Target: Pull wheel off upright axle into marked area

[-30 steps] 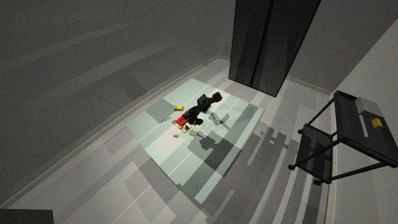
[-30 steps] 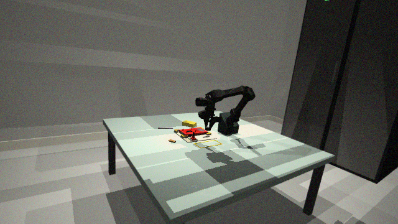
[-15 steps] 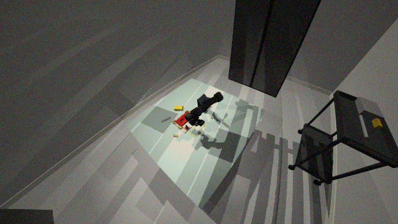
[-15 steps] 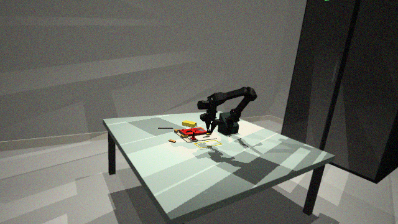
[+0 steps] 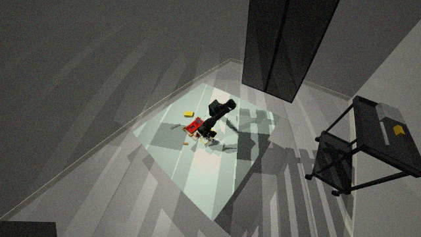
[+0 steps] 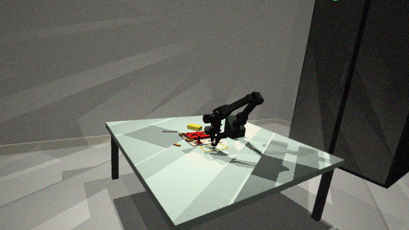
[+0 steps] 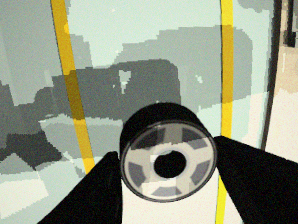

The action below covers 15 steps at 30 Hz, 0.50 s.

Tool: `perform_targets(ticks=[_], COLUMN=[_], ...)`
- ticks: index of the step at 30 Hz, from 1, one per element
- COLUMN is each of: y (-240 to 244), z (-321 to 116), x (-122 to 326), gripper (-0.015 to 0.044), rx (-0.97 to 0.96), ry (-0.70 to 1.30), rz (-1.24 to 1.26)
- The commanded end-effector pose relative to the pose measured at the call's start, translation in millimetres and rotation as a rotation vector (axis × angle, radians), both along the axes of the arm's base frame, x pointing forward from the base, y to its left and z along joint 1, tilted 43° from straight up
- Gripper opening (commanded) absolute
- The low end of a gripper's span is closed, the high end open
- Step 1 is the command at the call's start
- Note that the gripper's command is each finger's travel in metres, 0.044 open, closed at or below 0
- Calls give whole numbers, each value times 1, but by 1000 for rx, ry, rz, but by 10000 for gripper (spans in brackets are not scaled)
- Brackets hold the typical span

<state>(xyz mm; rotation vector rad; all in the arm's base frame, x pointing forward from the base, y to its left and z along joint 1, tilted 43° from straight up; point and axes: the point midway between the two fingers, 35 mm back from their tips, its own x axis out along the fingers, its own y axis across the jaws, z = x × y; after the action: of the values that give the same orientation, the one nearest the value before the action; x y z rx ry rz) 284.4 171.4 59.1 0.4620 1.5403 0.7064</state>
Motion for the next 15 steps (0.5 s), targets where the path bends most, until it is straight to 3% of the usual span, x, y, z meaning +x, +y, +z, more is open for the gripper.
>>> perform_targets(ticks=[1, 6, 15], y=[13, 14, 12], z=[-15, -16, -13], x=[-7, -7, -6], gripper=[0, 0, 236], rx=[4, 5, 2], ry=[14, 14, 8], rz=[0, 0, 3])
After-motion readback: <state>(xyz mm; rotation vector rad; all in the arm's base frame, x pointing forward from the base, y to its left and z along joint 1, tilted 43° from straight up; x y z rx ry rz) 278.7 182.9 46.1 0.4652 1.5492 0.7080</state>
